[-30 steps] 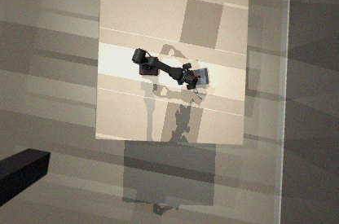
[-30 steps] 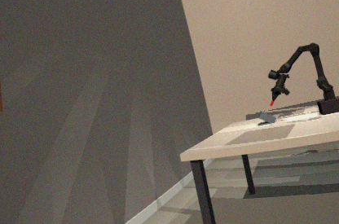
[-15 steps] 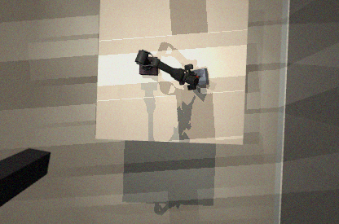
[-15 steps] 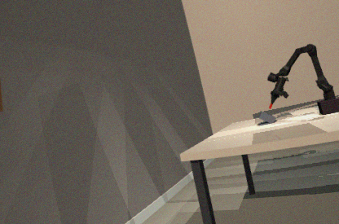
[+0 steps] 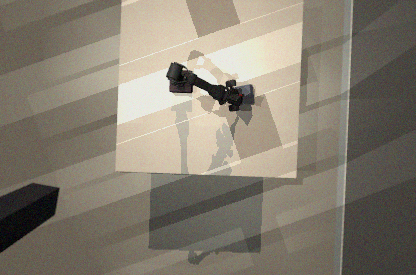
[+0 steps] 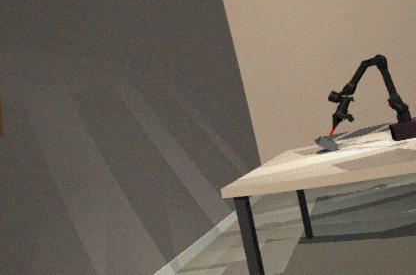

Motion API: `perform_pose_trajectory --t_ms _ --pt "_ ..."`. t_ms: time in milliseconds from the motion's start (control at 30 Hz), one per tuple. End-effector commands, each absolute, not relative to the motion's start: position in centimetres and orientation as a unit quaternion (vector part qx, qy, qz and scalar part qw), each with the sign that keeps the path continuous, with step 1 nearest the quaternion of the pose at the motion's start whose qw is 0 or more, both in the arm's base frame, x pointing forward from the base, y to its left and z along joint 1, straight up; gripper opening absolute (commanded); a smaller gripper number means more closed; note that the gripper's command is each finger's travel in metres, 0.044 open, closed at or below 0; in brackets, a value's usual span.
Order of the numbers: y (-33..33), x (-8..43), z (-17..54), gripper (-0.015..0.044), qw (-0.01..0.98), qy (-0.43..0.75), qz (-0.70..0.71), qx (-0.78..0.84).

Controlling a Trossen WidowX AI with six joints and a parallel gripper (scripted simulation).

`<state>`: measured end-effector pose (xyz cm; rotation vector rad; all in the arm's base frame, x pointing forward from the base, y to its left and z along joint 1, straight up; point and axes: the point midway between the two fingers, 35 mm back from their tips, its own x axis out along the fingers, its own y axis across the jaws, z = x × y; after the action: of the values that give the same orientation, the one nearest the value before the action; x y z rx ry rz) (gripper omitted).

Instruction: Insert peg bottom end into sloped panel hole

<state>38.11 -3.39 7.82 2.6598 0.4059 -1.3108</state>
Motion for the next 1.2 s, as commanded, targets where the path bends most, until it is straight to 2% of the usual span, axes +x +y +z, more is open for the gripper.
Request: perform_pose_trajectory --t_ms 0,1167 --pt "-3.4 38.1 7.4 0.0 0.072 0.133 -0.441 0.885" --pt "-3.0 39.3 6.1 0.0 0.074 0.135 -0.435 0.887"
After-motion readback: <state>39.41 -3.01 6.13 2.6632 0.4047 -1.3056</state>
